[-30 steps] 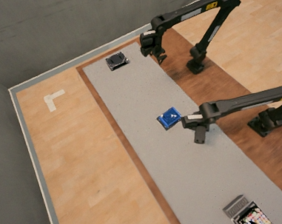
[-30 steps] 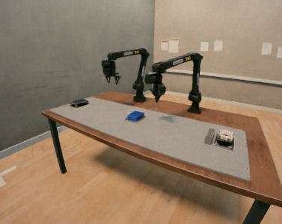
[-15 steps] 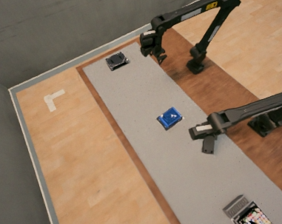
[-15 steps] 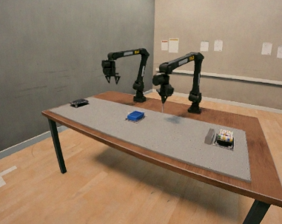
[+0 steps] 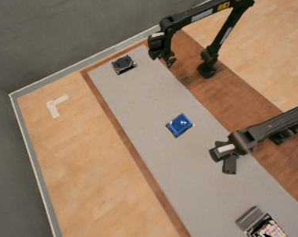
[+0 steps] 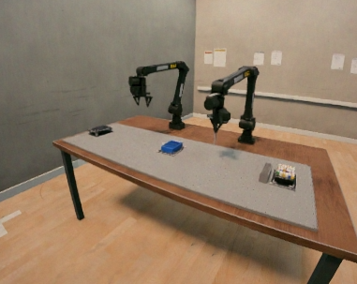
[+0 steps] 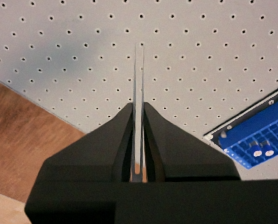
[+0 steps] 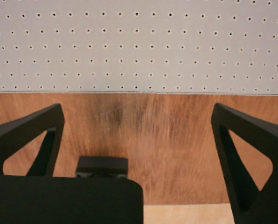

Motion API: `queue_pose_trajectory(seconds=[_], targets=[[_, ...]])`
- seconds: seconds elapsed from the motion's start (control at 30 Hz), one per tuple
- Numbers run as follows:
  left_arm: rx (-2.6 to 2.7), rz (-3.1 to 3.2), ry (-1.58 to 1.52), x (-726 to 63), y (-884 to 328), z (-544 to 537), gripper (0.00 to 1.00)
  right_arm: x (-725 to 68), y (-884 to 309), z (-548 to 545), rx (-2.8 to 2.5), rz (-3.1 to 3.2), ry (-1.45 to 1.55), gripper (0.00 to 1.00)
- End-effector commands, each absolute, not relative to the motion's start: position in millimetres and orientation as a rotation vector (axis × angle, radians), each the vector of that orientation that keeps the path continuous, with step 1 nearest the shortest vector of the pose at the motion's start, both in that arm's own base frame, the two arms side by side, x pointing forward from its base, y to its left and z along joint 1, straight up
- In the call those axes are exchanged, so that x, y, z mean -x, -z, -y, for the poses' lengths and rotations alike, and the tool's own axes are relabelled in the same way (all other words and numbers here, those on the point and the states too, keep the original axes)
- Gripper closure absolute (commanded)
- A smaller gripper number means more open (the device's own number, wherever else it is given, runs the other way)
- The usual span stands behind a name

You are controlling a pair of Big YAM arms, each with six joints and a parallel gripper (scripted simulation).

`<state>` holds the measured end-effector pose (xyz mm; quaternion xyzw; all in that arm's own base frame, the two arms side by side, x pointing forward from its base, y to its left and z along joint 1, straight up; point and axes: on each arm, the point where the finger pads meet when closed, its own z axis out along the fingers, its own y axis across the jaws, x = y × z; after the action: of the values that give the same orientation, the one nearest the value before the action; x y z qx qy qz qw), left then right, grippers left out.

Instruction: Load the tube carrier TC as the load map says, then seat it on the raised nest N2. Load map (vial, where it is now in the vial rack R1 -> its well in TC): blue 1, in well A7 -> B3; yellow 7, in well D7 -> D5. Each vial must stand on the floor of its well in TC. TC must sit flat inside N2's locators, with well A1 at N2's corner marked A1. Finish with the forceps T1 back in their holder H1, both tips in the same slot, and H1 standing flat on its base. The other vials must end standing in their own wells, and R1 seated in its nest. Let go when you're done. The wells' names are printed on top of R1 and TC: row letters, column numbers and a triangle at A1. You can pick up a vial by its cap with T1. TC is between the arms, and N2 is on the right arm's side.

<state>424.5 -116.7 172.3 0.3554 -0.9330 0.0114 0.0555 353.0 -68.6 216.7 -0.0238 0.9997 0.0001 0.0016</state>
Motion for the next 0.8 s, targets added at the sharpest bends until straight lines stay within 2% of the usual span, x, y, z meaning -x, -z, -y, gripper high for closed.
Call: queue_pose_trajectory(seconds=[0.0, 0.77], targets=[[-1.061, 2.841, -0.036, -419.1, -179.8, 97.3, 0.93, -361.4, -228.9, 69.6, 0.054, -3.106, 0.011, 0.0], [-1.056, 2.825, -0.026, -423.4, -174.4, 13.9, 0.93, -361.4, -228.9, 69.6, 0.054, -3.106, 0.011, 0.0]])
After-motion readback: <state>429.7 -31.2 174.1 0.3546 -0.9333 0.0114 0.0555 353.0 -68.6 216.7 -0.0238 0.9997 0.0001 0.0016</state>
